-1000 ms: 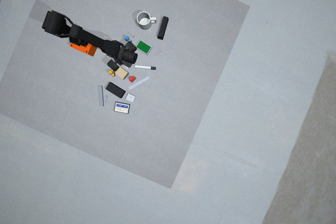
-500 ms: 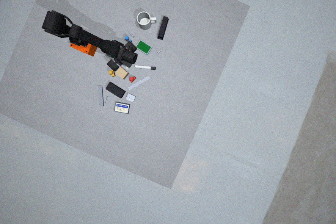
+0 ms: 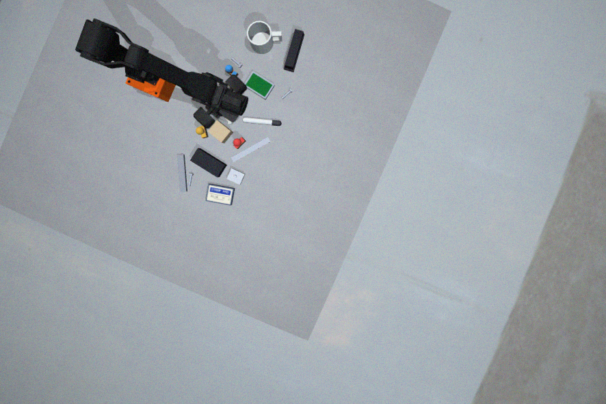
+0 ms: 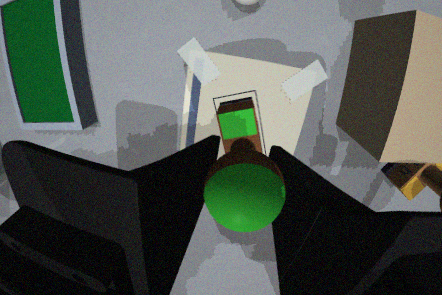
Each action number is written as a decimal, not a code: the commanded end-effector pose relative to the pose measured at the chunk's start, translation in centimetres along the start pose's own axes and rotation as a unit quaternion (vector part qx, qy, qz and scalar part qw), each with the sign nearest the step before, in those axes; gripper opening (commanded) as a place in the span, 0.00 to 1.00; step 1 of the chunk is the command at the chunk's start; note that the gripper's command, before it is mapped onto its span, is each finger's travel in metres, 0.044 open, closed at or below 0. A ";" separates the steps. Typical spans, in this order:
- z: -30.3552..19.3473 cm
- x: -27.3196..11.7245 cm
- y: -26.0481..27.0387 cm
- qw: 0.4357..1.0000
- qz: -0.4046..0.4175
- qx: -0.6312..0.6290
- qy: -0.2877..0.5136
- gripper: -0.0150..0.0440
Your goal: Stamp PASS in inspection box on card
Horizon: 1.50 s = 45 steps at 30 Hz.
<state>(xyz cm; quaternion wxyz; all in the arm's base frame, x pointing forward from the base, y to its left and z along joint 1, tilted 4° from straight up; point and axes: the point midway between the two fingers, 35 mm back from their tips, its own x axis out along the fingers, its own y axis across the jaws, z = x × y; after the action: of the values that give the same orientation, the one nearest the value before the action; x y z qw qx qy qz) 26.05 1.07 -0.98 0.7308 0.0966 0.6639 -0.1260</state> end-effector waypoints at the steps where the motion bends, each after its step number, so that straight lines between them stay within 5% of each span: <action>1: 0.0 0.1 0.0 1.000 0.001 -0.001 -0.001 0.25; 45: 0.1 -0.3 0.0 1.000 0.001 -0.001 -0.001 0.25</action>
<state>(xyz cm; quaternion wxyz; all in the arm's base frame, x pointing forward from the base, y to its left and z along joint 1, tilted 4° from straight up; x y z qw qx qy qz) 26.08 1.07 -0.85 0.7313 0.0967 0.6633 -0.1259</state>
